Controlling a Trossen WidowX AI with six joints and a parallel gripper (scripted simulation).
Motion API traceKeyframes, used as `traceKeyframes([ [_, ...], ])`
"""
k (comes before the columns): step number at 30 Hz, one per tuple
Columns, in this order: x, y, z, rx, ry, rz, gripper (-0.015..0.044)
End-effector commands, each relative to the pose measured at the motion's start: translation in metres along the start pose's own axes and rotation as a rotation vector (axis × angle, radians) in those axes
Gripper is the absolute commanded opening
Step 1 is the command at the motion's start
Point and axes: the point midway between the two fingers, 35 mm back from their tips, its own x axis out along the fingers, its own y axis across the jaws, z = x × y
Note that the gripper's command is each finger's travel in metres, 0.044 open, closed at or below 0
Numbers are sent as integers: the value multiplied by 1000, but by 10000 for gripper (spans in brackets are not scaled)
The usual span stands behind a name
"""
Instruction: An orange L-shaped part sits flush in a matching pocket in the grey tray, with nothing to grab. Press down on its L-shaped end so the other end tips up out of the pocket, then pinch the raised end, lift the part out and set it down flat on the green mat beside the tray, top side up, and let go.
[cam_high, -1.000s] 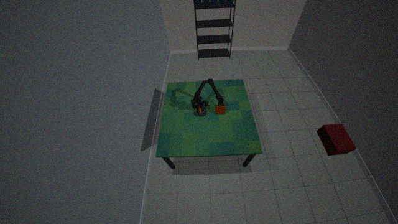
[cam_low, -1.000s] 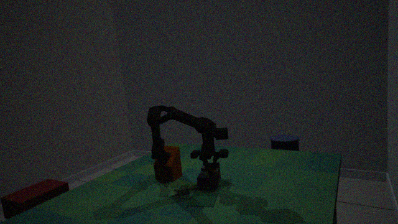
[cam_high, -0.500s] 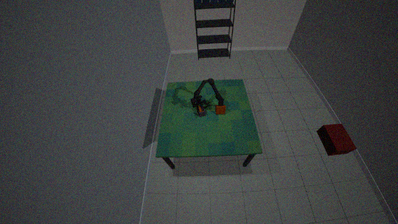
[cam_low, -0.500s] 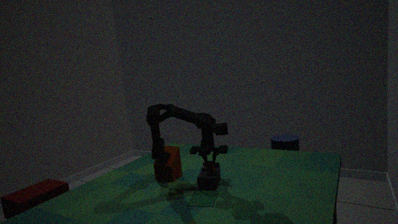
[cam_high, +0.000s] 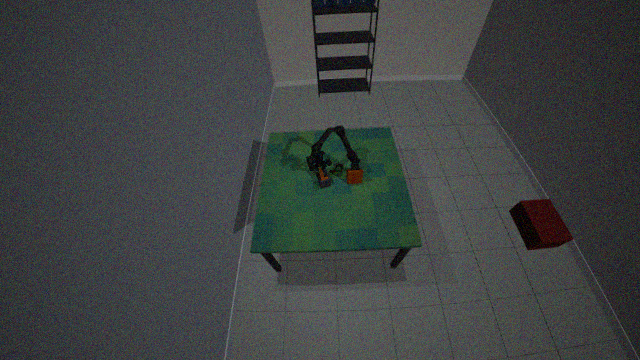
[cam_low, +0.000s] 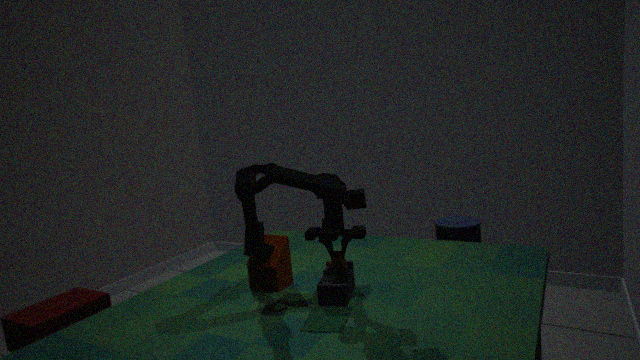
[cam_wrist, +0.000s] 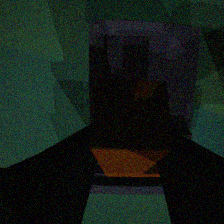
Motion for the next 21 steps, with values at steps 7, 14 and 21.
traceKeyframes([
  [7,-18,0,-1,1,6,1,0],
  [14,-28,0,-1,1,7,1,0],
  [21,-28,0,2,1,7,1,0],
])
